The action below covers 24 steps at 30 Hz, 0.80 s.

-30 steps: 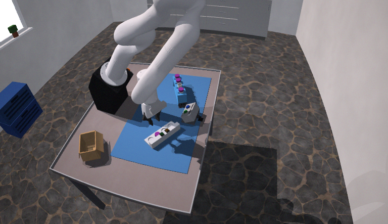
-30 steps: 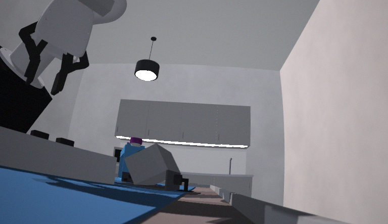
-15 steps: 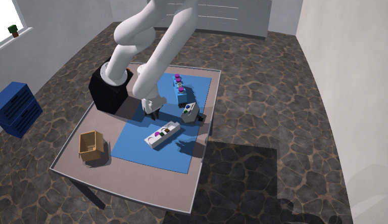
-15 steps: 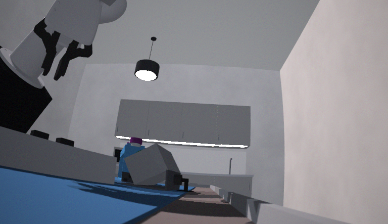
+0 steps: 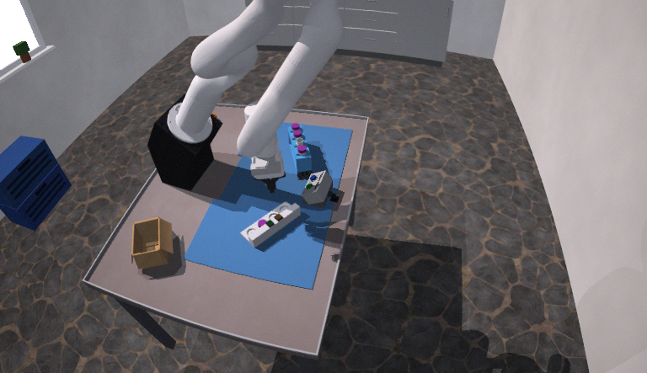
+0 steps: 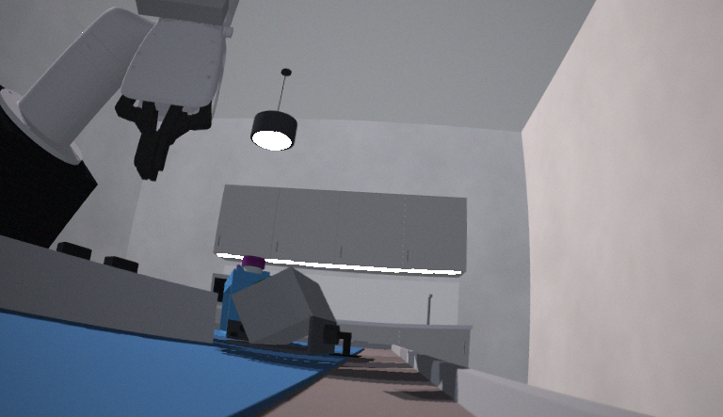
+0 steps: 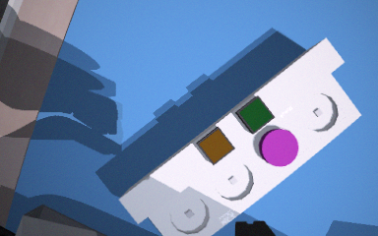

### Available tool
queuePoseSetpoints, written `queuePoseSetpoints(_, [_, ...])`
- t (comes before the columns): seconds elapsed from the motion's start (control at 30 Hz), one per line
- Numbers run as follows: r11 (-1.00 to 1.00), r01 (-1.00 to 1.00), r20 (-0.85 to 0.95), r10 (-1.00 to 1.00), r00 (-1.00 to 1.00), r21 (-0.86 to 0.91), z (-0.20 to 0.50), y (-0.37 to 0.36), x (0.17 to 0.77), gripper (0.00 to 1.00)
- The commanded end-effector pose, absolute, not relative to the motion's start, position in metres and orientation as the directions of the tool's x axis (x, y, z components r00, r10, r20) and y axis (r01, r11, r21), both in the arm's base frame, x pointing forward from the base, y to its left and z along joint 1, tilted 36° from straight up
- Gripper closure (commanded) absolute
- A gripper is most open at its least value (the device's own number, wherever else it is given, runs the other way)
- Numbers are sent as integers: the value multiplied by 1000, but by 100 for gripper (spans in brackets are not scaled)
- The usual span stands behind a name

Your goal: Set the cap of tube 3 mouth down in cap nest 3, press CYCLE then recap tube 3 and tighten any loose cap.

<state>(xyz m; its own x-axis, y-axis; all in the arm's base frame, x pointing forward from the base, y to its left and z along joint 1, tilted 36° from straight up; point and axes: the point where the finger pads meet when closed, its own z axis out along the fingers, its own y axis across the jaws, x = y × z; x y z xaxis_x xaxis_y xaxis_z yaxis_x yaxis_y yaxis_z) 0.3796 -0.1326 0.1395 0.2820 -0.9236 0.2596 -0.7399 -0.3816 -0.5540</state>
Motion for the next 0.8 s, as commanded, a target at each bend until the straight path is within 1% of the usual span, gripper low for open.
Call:
queuePoseSetpoints(0.0, [-133, -800, 104, -991, 88, -585, 142, -113, 393, 100])
queuePoseSetpoints(0.03, [-133, -800, 104, -991, 88, -585, 142, -113, 393, 100])
queuePoseSetpoints(0.07, [-50, -805, 55, -998, 21, -592, 142, -106, 397, 100])
queuePoseSetpoints(0.13, [-50, -805, 55, -998, 21, -592, 142, -106, 397, 100])
queuePoseSetpoints(0.17, [32, -804, 6, -999, -44, -594, 143, -99, 401, 100])
queuePoseSetpoints(0.77, [32, -804, 6, -999, -44, -594, 152, -14, 454, 100])
